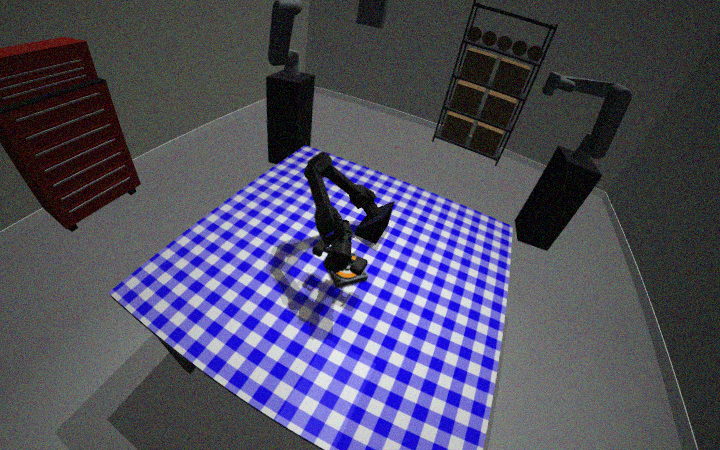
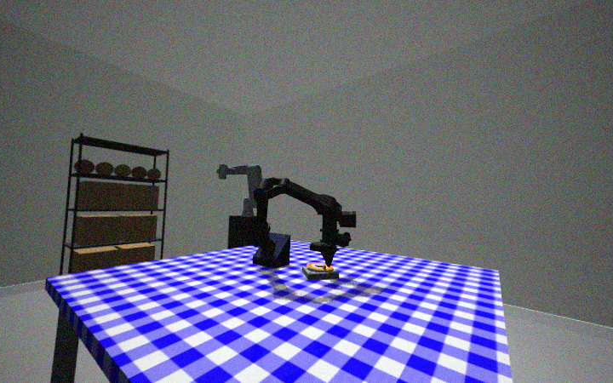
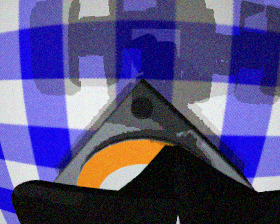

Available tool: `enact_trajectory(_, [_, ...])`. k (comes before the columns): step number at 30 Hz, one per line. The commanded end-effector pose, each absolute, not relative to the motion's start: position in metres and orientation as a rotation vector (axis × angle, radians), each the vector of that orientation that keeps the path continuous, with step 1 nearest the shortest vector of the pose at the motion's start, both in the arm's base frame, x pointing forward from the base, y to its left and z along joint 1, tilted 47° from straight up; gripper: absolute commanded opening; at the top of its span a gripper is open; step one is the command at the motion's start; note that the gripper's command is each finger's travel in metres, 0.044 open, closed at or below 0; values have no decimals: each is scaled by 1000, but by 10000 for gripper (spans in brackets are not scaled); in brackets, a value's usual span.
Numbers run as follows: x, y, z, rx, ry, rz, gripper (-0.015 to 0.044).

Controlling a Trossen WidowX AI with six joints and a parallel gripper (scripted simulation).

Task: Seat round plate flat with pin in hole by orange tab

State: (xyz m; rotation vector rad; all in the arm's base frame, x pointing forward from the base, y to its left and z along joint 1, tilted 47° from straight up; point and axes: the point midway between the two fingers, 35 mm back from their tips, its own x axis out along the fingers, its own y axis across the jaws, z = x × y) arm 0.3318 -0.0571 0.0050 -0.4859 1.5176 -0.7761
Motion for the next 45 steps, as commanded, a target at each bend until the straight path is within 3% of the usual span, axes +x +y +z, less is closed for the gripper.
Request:
enact_trajectory(1, [329, -60, 8, -495, 1517, -775, 0])
enact_trajectory(45, [278, -74, 32, -498, 1520, -776, 0])
